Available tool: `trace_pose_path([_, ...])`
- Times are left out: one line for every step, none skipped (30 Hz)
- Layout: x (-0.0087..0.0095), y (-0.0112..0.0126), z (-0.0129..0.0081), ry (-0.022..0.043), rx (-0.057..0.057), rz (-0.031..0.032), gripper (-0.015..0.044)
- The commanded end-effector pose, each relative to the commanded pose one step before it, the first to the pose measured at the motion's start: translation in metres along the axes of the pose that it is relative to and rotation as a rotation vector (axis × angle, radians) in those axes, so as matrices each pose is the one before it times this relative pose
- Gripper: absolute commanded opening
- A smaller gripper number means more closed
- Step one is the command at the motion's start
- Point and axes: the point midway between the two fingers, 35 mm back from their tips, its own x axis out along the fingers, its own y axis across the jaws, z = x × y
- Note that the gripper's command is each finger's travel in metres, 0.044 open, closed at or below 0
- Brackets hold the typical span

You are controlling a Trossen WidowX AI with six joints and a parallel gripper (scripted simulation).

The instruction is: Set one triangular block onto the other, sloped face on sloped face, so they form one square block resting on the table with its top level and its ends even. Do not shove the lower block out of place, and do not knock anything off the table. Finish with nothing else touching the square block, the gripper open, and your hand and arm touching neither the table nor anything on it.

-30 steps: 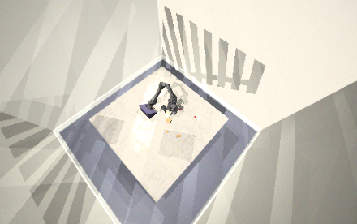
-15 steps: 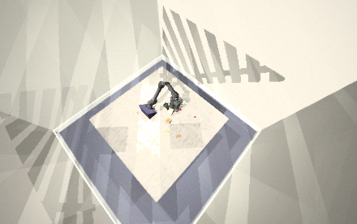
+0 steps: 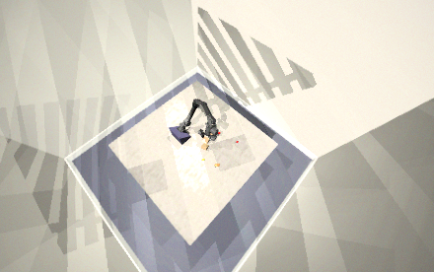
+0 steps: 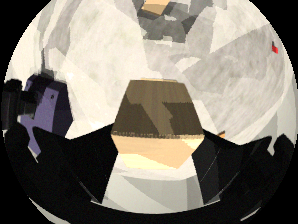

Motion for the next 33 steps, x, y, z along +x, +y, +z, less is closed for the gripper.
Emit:
trace_pose_path([0.00736, -0.0003, -0.00097, 0.00688, 0.0045, -0.00238, 0.0])
trace_pose_path([0.00263, -0.00023, -0.00001, -0.00003, 0.0, -0.00008, 0.0])
trace_pose_path([0.00407, -0.00032, 0.00001, -0.00006, 0.0, -0.00012, 0.0])
trace_pose_path([0.00444, -0.00032, 0.00005, -0.00008, 0.0, -0.00014, 0.0])
trace_pose_path([0.00469, -0.00026, 0.0001, -0.00011, 0.0, -0.00016, 0.0])
trace_pose_path([0.00463, -0.00028, 0.00016, -0.00014, 0.0, -0.00017, 0.0])
trace_pose_path([0.00366, -0.00017, 0.00016, -0.00013, 0.0, -0.00014, 0.0])
trace_pose_path([0.00218, -0.00032, 0.00014, -0.00009, 0.0, -0.0001, 0.0])
trace_pose_path([0.00073, -0.0001, 0.00005, -0.00003, 0.0, -0.00003, 0.0])
trace_pose_path([-0.00002, -0.00035, 0.00005, 0.0, 0.0, -0.00002, 0.0])
trace_pose_path([0.0, 0.0, 0.0, 0.0, 0.0, 0.0, 0.0])
trace_pose_path([-0.00031, -0.00022, 0.00028, -0.00047, -0.001, -0.00036, 0.0])
trace_pose_path([-0.00071, -0.00055, 0.00062, -0.00085, -0.0021, -0.00108, 0.0])
trace_pose_path([-0.00043, -0.00033, 0.00038, -0.00052, -0.0013, -0.00066, 0.0])
trace_pose_path([-0.00004, -0.00027, 0.00037, -0.00012, 0.0004, 0.00022, 0.0])
trace_pose_path([0.0002, -0.00005, 0.00023, -0.00042, 0.0005, 0.00099, 0.0])
trace_pose_path([0.00021, 0.00014, -0.00006, -0.00022, 0.0003, 0.00071, 0.0])
trace_pose_path([0.0001, 0.00008, -0.00003, -0.00004, 0.0003, 0.00038, 0.0])
trace_pose_path([0.0, 0.0, 0.0, 0.0, 0.0, 0.0, 0.0])
trace_pose_path([-0.00007, -0.00007, 0.00001, 0.00024, 0.0, -0.00023, 0.0])
trace_pose_path([-0.00009, -0.00007, 0.00002, 0.00013, -0.0001, -0.00035, 0.0])
trace_pose_path([0.0, 0.0, 0.0, 0.0, 0.0, 0.0, 0.0])
trace_pose_path([0.0, 0.0, 0.0, 0.0, 0.0, 0.0, 0.0])
trace_pose_path([0.0, 0.0, 0.0, 0.0, 0.0, 0.0, 0.0])
trace_pose_path([0.00002, -0.00008, -0.00017, 0.00108, 0.0009, -0.00015, 0.0])
trace_pose_path([0.00002, -0.00008, -0.00017, 0.00108, 0.0009, -0.00015, 0.0])
trace_pose_path([0.0, 0.0, 0.0, 0.0, 0.0, 0.0, 0.0])
trace_pose_path([0.0, 0.0, 0.0, 0.0, 0.0, 0.0, 0.0])
trace_pose_path([0.00002, -0.00004, -0.00018, 0.00107, 0.0005, 0.00001, 0.0])
trace_pose_path([0.00002, -0.00004, -0.00018, 0.00107, 0.0005, 0.00001, 0.0])
trace_pose_path([0.0, 0.0, 0.0, 0.0, 0.0, 0.0, 0.0])
trace_pose_path([0.00011, 0.0, 0.0, 0.0, 0.0, 0.0, 0.0])
trace_pose_path([0.00022, -0.00001, 0.0, 0.0, 0.0, -0.00001, 0.0])
